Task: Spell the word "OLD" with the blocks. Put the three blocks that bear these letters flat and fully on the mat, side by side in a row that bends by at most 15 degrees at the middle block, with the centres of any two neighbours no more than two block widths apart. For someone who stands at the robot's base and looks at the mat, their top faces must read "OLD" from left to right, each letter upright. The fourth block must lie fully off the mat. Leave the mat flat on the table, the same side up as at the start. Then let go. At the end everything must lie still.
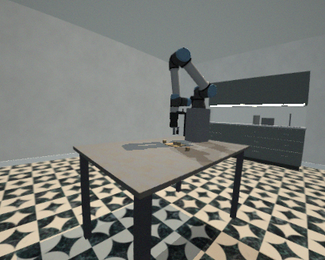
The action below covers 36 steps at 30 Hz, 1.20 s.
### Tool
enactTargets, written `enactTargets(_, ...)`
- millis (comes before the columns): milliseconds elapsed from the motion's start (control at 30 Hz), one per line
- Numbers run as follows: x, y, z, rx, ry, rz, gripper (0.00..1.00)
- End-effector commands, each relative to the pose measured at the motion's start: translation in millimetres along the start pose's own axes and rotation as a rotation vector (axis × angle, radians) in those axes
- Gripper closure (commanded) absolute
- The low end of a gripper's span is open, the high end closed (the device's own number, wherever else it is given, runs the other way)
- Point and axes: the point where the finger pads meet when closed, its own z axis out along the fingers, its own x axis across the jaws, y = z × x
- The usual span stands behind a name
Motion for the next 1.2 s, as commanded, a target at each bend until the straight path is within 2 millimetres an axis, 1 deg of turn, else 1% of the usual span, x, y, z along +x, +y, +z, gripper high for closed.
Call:
enactTargets(0,3.0,-3.9,0.6,-0.001,0.001,-0.082,0.0)
enactTargets(400,13.0,-19.2,3.9,-0.001,0.001,-0.393,0.0)
enactTargets(467,13.0,-19.2,3.9,-0.001,0.001,-0.393,0.0)
enactTargets(533,15.7,-23.1,4.6,-0.001,0.001,-0.476,0.0)
enactTargets(967,26.5,-38.5,7.2,-0.001,0.001,-0.796,0.0)
enactTargets(1033,26.5,-38.5,7.2,-0.001,0.001,-0.796,0.0)
enactTargets(1100,29.7,-42.8,7.8,-0.001,0.0,-0.886,0.0)
enactTargets(1167,31.2,-44.9,8.1,-0.001,0.0,-0.927,0.0)
